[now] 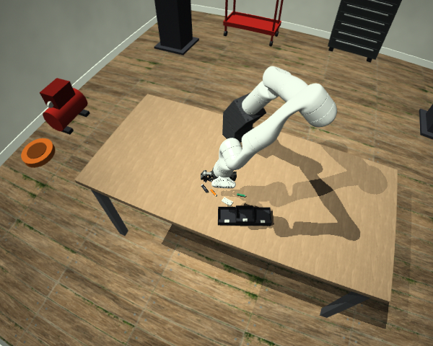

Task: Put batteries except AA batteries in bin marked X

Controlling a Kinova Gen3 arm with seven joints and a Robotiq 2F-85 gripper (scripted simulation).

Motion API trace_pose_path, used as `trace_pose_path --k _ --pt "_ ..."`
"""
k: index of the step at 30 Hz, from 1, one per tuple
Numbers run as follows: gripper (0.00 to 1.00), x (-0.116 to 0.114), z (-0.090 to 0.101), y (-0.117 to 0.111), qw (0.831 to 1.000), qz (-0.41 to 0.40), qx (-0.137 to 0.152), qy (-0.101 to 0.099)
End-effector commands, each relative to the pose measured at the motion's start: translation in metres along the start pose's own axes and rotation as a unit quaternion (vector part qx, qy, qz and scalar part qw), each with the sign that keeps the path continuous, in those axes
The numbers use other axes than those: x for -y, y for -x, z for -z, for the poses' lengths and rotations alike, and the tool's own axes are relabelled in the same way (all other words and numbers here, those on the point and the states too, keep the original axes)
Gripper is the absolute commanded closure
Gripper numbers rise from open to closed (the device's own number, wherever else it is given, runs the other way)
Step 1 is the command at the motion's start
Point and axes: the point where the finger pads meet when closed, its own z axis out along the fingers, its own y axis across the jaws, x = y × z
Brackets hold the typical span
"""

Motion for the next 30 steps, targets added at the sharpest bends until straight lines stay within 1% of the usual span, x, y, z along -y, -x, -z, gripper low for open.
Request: trace_pose_path --k 1,17,18,19,21,22,24,26,27,28,29,30 --pt "0.00 0.000 0.001 0.000 1.000 0.000 -0.001 0.000" --pt "0.00 0.000 0.001 0.000 1.000 0.000 -0.001 0.000" --pt "0.91 -0.001 0.009 0.005 1.000 -0.003 0.002 -0.001" --pt "0.91 -0.001 0.017 0.008 1.000 -0.002 0.002 -0.001" --pt "0.91 -0.002 0.020 0.009 1.000 -0.002 0.002 -0.001" --pt "0.91 0.000 0.018 0.014 1.000 0.030 -0.003 0.006" --pt "0.91 -0.004 0.003 0.022 0.997 0.074 0.000 -0.004" --pt "0.91 -0.004 -0.004 0.030 0.992 0.123 0.002 -0.011" --pt "0.91 -0.005 -0.004 0.032 0.988 0.152 0.005 -0.014" --pt "0.91 -0.005 -0.004 0.032 0.986 0.164 0.005 -0.016" --pt "0.91 -0.003 -0.008 0.035 0.983 0.184 0.001 -0.019" --pt "0.91 -0.003 -0.007 0.035 0.980 0.199 0.000 -0.020"
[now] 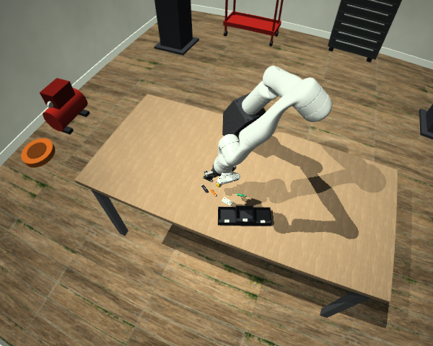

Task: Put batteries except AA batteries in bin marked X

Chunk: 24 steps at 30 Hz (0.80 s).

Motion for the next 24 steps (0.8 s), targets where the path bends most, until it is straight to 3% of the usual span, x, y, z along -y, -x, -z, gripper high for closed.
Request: trace_pose_path --k 1,4,11,15,19,21,24 --pt "0.91 -0.004 -0.006 0.017 0.998 0.064 -0.011 -0.003" --pt "0.91 -0.004 -0.006 0.017 0.997 0.080 -0.012 -0.004" --pt "0.91 0.006 -0.016 0.030 0.971 0.238 -0.027 -0.014" --pt "0.91 0.011 -0.020 0.035 0.948 0.317 -0.037 -0.015" --pt "0.91 0.018 -0.024 0.040 0.911 0.408 -0.050 -0.013" --pt "0.91 0.018 -0.024 0.040 0.911 0.408 -0.050 -0.013" --pt "0.91 0.023 -0.025 0.042 0.877 0.477 -0.062 -0.006"
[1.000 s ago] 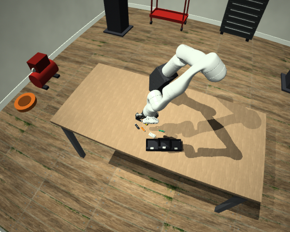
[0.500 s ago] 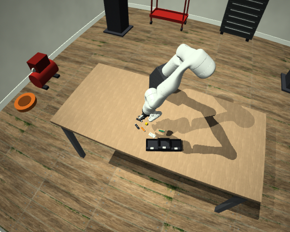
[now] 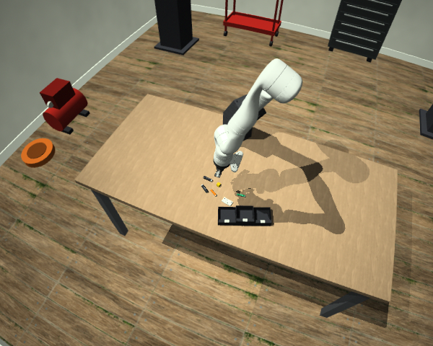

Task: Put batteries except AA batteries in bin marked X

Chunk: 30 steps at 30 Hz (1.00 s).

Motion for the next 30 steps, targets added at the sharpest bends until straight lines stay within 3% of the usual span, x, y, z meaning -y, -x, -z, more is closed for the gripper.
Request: trace_pose_path --k 1,6,12,14,21,29,30 --pt "0.91 0.009 0.001 0.011 0.998 0.067 -0.010 0.018" --pt "0.91 0.011 0.002 0.008 0.981 0.190 -0.019 0.035" --pt "0.91 0.013 0.006 0.001 0.941 0.332 -0.021 0.062" --pt "0.91 0.013 0.006 0.001 0.941 0.332 -0.021 0.062" --pt "0.91 0.011 0.016 -0.005 0.868 0.486 -0.008 0.099" --pt "0.91 0.004 0.034 -0.012 0.754 0.641 0.028 0.138" --pt "0.91 0.004 0.034 -0.012 0.754 0.641 0.028 0.138"
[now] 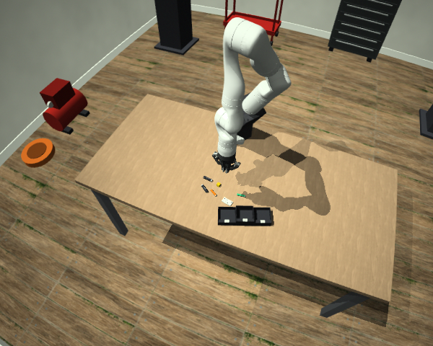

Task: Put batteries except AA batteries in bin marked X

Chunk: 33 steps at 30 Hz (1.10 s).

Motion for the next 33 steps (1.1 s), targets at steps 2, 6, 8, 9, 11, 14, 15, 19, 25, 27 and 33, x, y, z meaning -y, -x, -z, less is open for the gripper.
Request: trace_pose_path --k 2,6,8,9,11,14,15,19,25,27,33 --pt "0.91 0.010 0.007 0.001 0.999 0.043 0.023 0.010" --pt "0.91 0.010 0.007 0.001 0.998 0.062 0.028 0.012" --pt "0.91 0.010 0.007 0.001 0.998 0.062 0.028 0.012" --pt "0.91 0.011 0.007 0.002 0.998 0.062 0.028 0.012" --pt "0.91 0.011 0.007 0.002 0.998 0.059 0.028 0.012" --pt "0.91 0.011 0.008 0.002 0.998 0.056 0.026 0.011" --pt "0.91 0.011 0.008 0.002 0.998 0.056 0.026 0.011" --pt "0.91 0.011 0.008 0.002 0.998 0.056 0.026 0.011" --pt "0.91 -0.002 -0.016 0.024 0.998 -0.052 0.028 0.013" --pt "0.91 -0.008 -0.028 0.034 0.994 -0.102 0.027 0.014" --pt "0.91 -0.031 -0.062 0.060 0.968 -0.249 0.019 0.019"
